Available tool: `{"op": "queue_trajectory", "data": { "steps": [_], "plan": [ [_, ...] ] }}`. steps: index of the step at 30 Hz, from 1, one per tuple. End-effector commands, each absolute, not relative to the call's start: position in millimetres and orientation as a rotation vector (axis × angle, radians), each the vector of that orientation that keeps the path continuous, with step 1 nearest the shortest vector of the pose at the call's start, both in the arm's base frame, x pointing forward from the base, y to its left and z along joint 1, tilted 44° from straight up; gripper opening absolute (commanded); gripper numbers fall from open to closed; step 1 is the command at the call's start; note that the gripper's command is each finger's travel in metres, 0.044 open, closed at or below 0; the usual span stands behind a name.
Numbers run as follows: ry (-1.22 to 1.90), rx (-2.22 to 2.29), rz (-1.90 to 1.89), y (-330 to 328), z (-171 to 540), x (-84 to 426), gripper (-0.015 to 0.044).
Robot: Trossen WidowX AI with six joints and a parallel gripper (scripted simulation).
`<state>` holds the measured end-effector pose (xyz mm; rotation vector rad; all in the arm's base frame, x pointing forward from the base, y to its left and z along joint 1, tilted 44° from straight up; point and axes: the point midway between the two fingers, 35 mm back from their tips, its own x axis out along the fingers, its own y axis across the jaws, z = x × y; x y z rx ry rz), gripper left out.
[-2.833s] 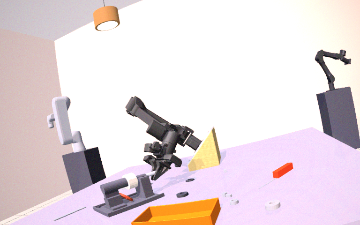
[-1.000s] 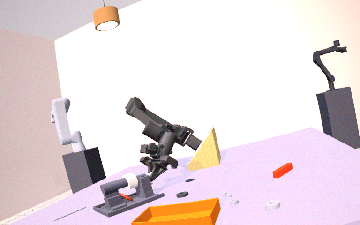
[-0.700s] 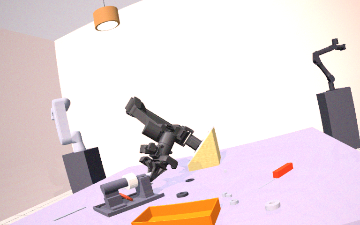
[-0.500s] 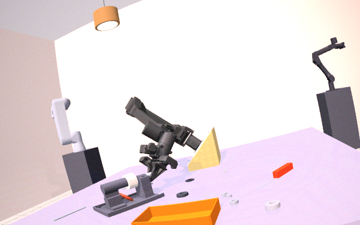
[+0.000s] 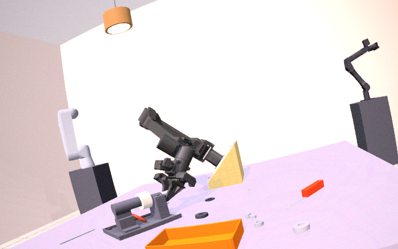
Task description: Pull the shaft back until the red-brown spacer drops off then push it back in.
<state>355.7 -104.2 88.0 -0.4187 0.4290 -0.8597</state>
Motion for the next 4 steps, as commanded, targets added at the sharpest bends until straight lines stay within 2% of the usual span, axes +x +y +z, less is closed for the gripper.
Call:
{"op": "queue_trajectory", "data": {
  "steps": [1,4],
  "plan": [
    [0.429,-0.419,-0.859,-103.9,87.9,355.6,0.021],
    [0.429,-0.419,-0.859,-103.9,87.9,355.6,0.0289]
  ]
}}
